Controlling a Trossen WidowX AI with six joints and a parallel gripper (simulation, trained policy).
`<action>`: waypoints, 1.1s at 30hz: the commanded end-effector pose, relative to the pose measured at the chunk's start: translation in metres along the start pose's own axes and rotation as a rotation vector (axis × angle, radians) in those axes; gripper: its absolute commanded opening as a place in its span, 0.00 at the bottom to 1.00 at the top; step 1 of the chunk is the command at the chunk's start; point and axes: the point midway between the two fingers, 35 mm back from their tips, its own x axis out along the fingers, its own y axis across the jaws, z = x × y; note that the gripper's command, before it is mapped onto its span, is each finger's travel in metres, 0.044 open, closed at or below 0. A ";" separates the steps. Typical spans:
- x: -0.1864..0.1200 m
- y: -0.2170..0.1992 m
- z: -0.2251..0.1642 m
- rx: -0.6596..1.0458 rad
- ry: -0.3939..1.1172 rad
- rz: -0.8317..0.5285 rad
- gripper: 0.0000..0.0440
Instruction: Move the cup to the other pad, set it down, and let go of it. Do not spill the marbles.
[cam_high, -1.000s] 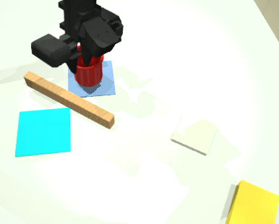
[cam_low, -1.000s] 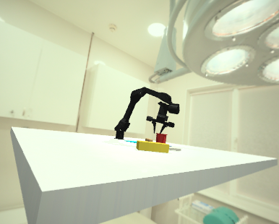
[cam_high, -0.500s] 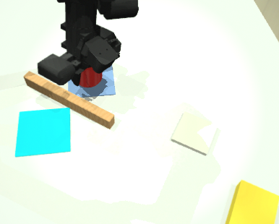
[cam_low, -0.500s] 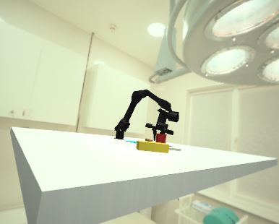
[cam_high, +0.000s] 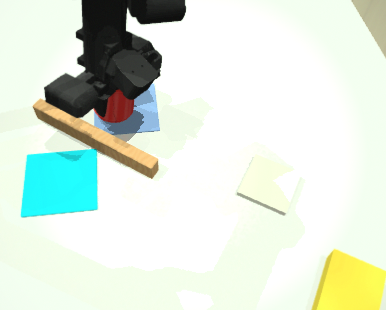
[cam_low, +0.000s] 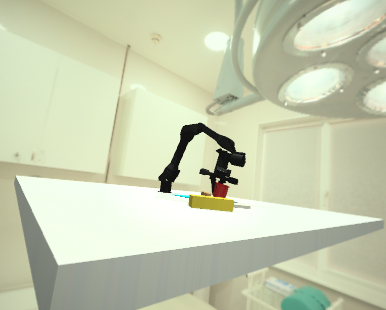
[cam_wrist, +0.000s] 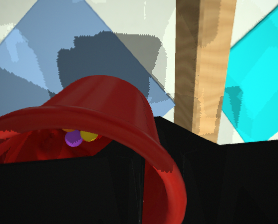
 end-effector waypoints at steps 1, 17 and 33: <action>-0.005 -0.007 -0.002 0.006 0.001 -0.009 0.05; -0.052 -0.039 -0.005 0.117 -0.009 0.048 0.01; -0.066 -0.070 0.015 0.247 -0.053 0.121 0.00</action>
